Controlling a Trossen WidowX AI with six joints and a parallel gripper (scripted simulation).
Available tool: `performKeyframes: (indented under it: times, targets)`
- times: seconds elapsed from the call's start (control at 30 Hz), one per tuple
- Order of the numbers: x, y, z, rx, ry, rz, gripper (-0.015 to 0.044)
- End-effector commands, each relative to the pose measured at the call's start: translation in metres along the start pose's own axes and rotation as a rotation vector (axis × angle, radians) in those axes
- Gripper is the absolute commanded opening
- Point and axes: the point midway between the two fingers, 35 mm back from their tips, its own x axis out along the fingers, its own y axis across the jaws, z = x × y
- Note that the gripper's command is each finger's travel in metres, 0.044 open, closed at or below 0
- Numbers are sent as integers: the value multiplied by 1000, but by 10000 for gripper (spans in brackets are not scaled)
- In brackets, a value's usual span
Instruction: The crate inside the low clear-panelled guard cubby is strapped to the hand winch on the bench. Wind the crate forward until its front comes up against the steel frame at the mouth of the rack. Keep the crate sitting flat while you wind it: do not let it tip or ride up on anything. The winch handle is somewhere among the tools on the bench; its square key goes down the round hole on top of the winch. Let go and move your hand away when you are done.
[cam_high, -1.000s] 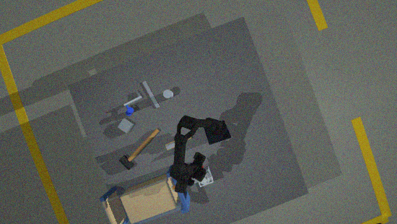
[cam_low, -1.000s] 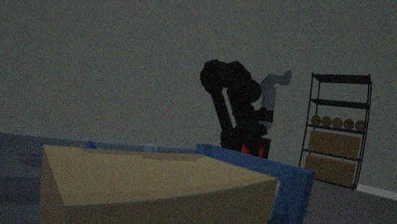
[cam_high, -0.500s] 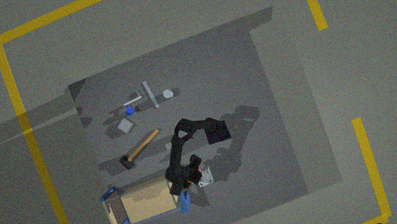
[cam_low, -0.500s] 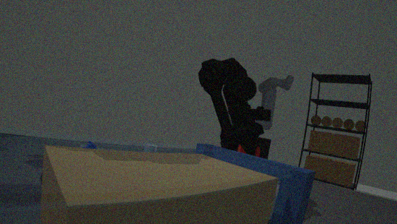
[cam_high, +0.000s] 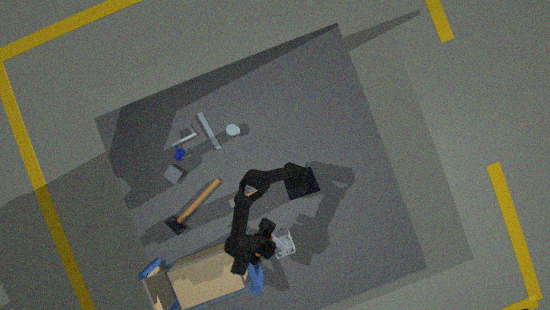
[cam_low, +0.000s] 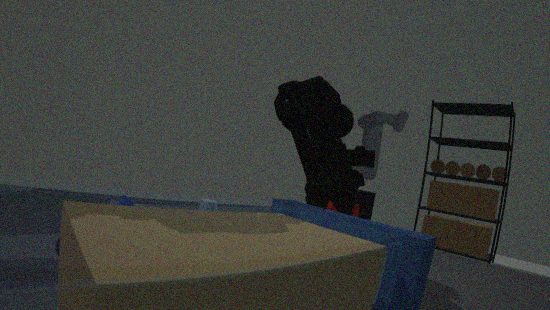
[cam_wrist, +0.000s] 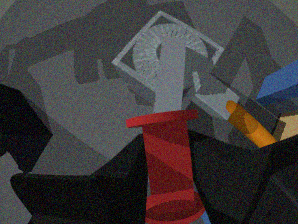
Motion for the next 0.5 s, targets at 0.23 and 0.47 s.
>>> performKeyframes:
  times: [0.23,0.47]
  targets:
    - [0,-30,-4,5,9,-34,0]
    - [0,-41,-2,5,9,-35,0]
